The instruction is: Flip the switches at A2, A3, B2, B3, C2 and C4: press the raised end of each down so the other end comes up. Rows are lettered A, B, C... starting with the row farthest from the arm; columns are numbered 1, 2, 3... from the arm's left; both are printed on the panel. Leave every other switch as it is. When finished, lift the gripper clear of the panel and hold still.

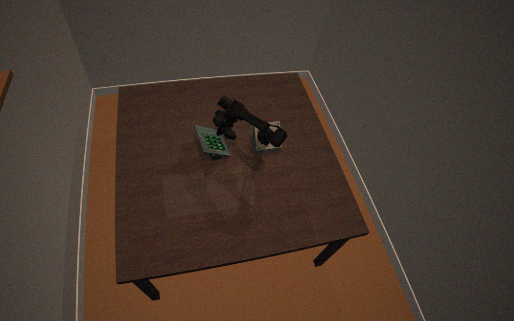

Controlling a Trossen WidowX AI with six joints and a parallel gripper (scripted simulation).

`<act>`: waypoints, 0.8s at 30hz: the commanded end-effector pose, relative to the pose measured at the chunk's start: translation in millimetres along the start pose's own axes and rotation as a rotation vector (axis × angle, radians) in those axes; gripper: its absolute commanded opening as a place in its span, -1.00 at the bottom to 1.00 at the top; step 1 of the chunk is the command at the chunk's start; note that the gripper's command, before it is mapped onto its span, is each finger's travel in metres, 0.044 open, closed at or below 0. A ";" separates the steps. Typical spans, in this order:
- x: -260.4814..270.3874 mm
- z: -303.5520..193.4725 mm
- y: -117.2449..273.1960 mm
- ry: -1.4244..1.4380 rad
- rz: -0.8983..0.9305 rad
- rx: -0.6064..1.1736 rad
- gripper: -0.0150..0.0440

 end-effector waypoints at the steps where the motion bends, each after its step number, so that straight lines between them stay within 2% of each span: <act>1: 1.5 0.2 -10.5 -0.010 0.004 -0.012 -0.49; 5: 2.8 -1.6 -38.3 -0.010 0.003 -0.035 -0.49; 24: 3.3 -1.4 -57.2 -0.010 0.004 -0.037 -0.49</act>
Point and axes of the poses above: the point midway between the two fingers, 35 mm back from their tips, its own y axis back along the fingers, its own x axis across the jaws, z = x × y, the point moved 7 cm from there along y, back along the fingers, and after that the axes turned 9 degrees about y, right-handed, at the moved point
